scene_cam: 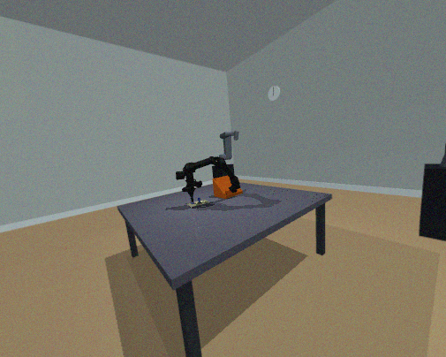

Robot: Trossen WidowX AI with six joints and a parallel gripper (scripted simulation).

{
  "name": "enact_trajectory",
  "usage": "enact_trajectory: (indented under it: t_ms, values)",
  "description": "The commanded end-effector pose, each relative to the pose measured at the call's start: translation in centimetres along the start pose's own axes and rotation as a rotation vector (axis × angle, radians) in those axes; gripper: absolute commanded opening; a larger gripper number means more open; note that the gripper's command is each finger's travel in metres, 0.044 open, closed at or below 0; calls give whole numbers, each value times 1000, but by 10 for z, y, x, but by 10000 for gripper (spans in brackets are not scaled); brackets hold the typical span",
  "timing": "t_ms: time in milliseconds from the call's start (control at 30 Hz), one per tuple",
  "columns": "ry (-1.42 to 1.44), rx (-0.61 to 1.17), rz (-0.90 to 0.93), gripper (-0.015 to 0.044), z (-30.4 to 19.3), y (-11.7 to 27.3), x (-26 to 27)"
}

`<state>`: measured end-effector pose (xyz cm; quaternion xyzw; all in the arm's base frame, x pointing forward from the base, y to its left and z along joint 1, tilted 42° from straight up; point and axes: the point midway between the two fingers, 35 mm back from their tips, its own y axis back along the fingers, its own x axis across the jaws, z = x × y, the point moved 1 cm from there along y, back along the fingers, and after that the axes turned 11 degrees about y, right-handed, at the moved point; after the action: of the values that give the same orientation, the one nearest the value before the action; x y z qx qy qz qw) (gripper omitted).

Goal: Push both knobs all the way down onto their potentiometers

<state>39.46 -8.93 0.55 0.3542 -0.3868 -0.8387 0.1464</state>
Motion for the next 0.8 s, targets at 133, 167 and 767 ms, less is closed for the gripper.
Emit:
enact_trajectory:
  t_ms: [133,167,767]
  values:
    - [7,-9,2,0,0,-8,-3]
    - [7,-9,2,0,0,-8,-3]
    - [7,-9,2,0,0,-11,-3]
